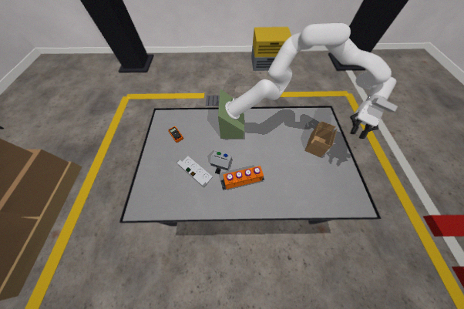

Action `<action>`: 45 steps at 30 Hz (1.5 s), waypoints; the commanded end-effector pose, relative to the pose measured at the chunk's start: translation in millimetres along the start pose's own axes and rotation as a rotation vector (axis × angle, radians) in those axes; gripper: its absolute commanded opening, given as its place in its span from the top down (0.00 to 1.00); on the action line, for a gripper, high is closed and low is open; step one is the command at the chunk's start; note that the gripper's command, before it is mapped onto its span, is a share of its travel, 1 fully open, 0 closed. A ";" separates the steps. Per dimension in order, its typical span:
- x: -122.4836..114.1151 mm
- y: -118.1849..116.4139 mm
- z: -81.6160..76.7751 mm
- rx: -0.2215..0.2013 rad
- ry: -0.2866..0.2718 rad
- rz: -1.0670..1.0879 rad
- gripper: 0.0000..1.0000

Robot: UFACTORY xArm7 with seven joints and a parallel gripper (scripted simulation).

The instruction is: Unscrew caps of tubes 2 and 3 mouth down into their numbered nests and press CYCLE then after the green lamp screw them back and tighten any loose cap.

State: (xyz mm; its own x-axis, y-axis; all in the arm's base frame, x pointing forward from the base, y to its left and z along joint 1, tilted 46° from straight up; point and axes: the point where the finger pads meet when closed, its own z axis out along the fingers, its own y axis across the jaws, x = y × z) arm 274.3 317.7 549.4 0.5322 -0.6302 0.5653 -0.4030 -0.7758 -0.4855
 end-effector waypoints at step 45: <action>44.8 72.0 175.0 -0.227 -0.389 0.066 0.54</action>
State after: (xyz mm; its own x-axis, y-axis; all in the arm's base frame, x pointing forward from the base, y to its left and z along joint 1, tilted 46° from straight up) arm 388.9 247.7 434.1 0.7201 -0.6528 0.2353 -0.5728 -0.7506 -0.3293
